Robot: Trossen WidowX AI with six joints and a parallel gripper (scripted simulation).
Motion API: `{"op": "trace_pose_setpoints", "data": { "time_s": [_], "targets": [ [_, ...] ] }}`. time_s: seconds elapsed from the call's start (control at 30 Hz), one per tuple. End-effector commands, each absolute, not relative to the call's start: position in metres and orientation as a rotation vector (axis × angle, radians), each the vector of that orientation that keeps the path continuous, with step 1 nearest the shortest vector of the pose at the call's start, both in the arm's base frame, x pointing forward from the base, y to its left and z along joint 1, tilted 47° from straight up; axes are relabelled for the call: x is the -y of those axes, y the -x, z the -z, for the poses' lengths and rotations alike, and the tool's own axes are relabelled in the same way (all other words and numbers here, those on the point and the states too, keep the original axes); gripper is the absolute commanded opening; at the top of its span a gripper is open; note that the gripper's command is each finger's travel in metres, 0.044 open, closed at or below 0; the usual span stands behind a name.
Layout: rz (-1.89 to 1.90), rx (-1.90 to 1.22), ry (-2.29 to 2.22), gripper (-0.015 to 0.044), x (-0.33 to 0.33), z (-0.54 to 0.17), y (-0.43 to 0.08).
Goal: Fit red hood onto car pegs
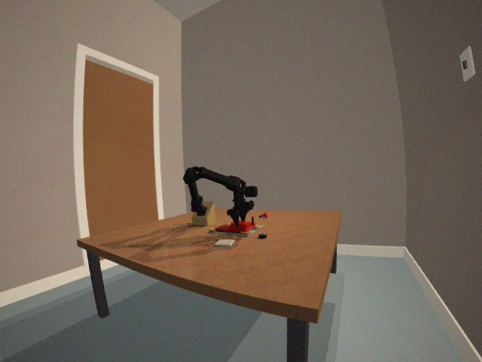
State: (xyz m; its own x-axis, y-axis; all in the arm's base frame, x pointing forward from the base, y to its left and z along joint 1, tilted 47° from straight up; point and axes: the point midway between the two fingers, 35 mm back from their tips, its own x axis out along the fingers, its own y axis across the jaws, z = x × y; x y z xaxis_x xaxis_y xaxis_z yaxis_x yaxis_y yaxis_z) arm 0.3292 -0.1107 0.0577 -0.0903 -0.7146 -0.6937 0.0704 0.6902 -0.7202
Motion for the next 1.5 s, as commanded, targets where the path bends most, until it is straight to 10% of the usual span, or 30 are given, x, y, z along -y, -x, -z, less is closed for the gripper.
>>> {"op": "trace_pose_setpoints", "data": {
  "time_s": [0.0,0.33,1.47],
  "targets": [
    [0.713,-1.533,0.551,0.0184,0.111,-0.058,-0.329],
    [0.713,-1.533,0.551,0.0440,0.111,-0.058,-0.329],
    [0.718,-1.526,0.560,0.0440,0.060,-0.105,-0.335]
  ]
}}
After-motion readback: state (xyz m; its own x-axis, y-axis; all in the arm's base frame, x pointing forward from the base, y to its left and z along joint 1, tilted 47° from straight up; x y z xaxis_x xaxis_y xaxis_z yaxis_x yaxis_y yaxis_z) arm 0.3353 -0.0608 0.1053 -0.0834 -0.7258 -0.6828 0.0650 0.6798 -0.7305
